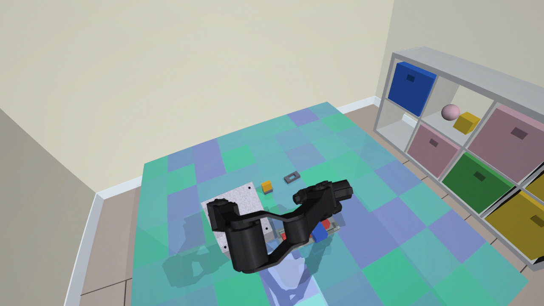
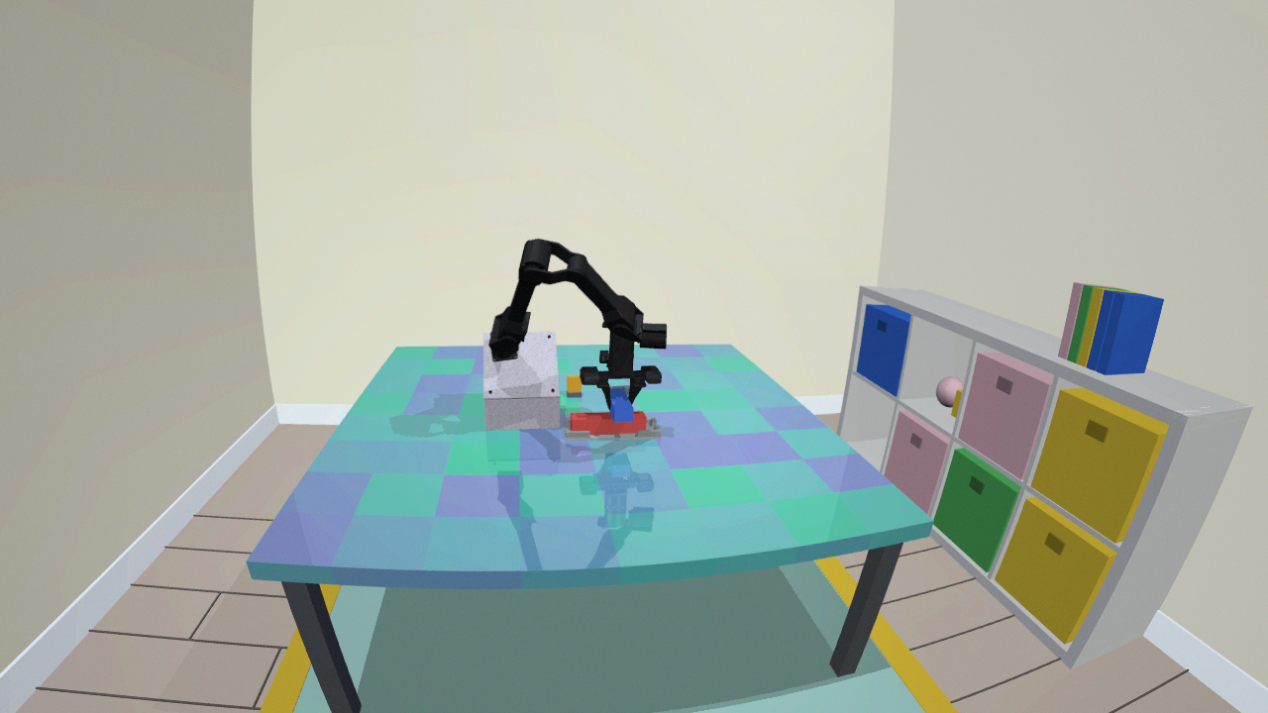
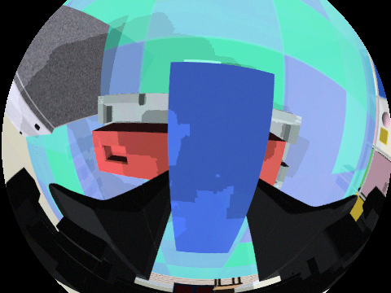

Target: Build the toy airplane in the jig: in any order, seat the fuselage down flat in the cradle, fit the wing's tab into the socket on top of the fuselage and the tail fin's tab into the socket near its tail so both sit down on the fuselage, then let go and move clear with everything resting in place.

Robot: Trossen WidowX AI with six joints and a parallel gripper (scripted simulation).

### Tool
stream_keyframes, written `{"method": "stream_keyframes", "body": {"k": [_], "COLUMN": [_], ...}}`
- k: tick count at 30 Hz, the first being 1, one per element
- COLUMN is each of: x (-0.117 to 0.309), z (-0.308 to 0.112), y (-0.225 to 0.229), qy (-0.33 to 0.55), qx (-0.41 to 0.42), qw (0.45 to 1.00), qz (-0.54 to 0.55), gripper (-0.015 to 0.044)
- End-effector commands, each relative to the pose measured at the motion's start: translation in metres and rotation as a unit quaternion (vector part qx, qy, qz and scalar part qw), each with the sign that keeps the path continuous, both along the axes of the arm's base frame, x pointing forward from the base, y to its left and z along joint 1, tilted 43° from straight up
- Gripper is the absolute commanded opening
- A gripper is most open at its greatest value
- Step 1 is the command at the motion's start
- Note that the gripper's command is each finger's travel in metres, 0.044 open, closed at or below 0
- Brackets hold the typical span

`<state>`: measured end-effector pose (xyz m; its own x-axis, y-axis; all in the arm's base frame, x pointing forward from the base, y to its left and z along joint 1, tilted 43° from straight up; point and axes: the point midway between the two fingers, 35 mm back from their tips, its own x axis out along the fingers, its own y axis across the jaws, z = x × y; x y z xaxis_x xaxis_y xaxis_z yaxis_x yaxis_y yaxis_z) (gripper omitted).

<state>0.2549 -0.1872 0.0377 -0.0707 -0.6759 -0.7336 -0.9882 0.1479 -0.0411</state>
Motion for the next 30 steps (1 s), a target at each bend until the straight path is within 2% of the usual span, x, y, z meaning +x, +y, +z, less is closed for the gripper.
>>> {"method": "stream_keyframes", "body": {"k": [1,15,23,28,30], "x": [0.000,0.000,0.001,0.007,0.007], "z": [0.000,0.000,0.002,0.054,0.063], "y": [0.000,0.000,0.002,0.051,0.058], "qy": [-0.001,-0.001,-0.001,0.000,0.001], "qx": [0.000,0.000,0.000,0.003,0.002], "qw": [1.000,1.000,1.000,1.000,1.000], "qz": [0.000,0.000,0.000,0.001,0.002], "gripper": [0.0085,0.0440,0.0440,0.0440,0.0440]}}
